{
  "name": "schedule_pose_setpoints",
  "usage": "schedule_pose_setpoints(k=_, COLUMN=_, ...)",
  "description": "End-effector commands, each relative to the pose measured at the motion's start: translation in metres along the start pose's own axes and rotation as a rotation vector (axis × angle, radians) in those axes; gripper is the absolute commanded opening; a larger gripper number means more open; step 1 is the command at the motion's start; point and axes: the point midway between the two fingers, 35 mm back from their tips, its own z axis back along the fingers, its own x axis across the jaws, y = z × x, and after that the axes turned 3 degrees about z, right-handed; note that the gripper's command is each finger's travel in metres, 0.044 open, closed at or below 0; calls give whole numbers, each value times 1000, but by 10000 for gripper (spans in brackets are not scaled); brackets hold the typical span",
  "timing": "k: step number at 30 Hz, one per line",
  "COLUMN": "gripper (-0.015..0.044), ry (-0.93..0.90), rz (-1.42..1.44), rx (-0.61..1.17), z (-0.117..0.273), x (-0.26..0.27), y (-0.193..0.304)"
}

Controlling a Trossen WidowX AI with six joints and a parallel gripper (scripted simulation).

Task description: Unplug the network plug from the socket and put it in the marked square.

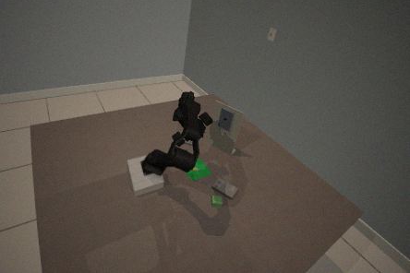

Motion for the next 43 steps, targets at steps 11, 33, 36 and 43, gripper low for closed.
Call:
schedule_pose_setpoints(k=11, gripper=209, ry=-5, rz=-5, rx=-4, z=28, x=14, y=-4)
schedule_pose_setpoints(k=33, gripper=440, ry=-5, rz=-5, rx=-4, z=28, x=14, y=-4)
schedule_pose_setpoints(k=36, gripper=440, ry=-5, rz=-5, rx=-4, z=28, x=14, y=-4)
schedule_pose_setpoints(k=43, gripper=440, ry=-5, rz=-5, rx=-4, z=28, x=14, y=-4)
